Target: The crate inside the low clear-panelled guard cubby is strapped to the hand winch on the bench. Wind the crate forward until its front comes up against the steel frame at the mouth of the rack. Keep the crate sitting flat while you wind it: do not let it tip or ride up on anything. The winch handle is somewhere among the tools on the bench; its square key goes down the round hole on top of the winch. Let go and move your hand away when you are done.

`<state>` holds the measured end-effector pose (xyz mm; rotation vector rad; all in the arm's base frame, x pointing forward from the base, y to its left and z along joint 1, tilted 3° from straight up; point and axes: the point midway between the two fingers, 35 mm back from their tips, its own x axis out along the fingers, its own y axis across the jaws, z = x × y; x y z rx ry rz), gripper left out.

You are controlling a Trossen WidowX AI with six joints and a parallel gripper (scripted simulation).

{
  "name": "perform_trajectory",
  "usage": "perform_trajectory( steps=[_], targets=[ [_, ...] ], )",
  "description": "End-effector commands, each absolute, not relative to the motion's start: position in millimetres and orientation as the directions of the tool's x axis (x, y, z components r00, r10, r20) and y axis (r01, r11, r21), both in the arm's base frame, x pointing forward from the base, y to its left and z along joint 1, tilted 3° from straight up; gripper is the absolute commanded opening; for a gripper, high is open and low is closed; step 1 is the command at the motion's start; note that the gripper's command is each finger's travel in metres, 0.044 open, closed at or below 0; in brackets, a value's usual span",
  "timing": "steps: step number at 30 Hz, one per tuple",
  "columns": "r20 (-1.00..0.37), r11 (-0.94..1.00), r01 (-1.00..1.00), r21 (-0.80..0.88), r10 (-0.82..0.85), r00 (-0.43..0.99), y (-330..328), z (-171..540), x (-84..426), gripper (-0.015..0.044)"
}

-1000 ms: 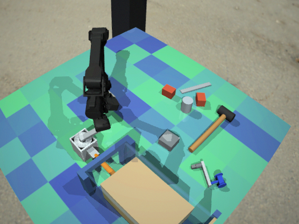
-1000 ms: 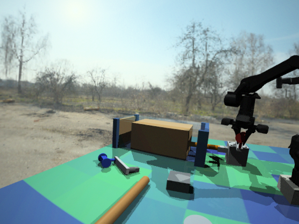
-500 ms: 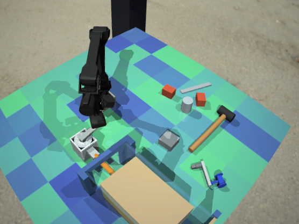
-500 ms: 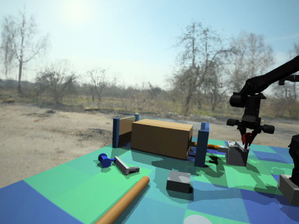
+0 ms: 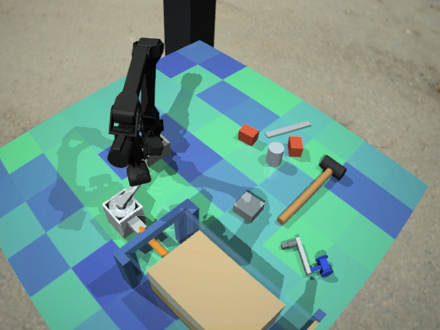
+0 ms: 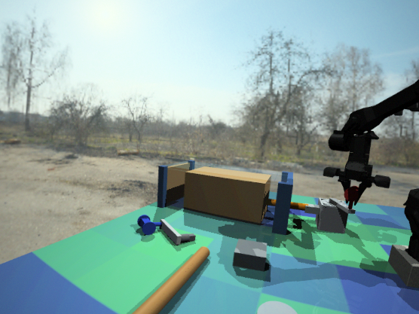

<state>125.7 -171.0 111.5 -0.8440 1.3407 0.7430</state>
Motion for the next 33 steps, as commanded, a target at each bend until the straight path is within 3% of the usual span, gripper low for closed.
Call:
perform_trajectory(
  steps=[1,33],
  targets=[
    [-0.998,0.534,-0.843,-0.066,-0.032,0.058,-176.6,109.2,109.1,0.0000],
    [-0.998,0.533,-0.843,-0.065,-0.035,0.054,-201.8,108.2,75.7,0.0000]
  ],
)
